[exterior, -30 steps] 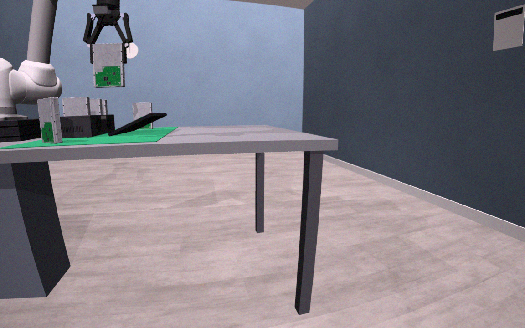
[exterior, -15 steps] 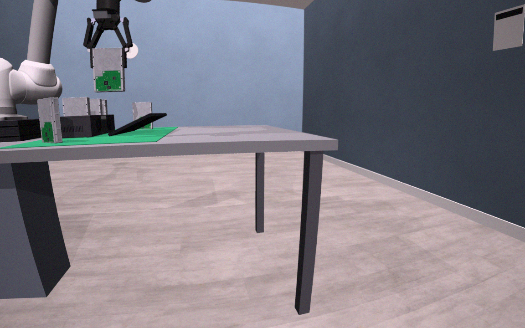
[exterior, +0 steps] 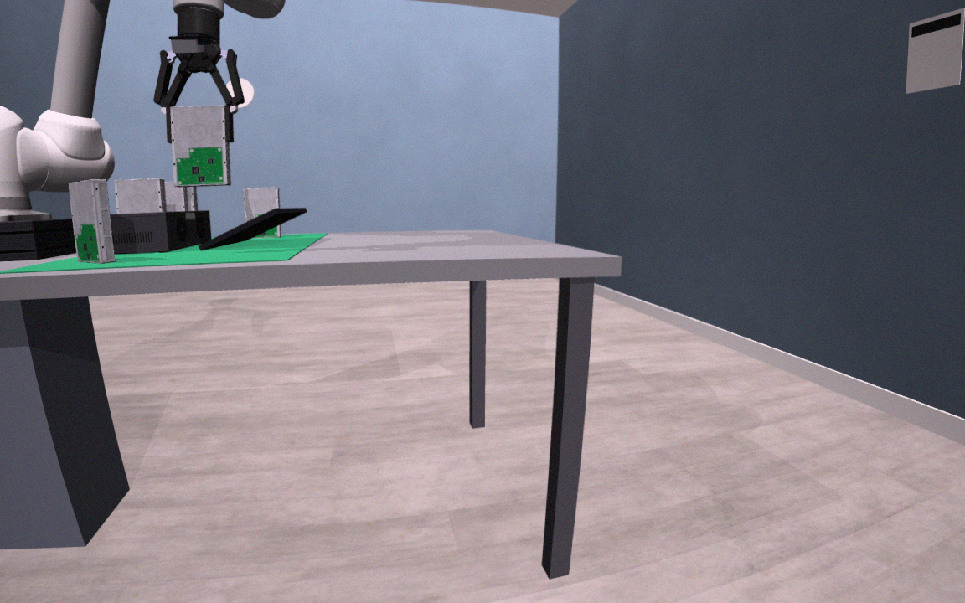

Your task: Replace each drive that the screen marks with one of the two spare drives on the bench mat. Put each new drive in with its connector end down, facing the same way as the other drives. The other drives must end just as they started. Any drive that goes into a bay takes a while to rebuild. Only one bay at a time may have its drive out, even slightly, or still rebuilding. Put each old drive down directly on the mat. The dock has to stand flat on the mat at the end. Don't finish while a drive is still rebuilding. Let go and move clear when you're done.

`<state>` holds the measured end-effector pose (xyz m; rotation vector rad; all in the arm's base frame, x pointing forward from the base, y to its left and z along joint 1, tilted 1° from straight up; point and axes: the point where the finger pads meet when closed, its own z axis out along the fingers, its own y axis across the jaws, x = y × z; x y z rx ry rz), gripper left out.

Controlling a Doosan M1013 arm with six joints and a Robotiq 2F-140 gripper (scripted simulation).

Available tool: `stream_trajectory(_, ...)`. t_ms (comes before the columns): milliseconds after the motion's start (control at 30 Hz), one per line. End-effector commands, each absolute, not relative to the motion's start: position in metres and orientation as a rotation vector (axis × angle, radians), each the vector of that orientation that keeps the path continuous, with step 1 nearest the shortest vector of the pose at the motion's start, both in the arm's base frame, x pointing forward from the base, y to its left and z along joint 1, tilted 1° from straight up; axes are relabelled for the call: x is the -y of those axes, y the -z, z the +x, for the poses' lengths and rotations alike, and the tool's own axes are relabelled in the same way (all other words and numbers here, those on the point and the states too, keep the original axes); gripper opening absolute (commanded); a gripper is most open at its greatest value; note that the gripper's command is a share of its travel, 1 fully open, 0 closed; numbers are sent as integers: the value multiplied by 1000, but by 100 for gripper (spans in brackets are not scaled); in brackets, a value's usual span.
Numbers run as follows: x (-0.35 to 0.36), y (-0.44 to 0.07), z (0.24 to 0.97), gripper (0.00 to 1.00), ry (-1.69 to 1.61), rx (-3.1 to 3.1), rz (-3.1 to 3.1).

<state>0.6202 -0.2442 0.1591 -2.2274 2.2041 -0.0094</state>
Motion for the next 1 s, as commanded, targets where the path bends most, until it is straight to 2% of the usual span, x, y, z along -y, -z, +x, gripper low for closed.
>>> stream_trajectory(0,244,-150,621,10,12,-2203,-2226)
stream_trajectory(967,244,-75,622,10,12,-2203,-2226)
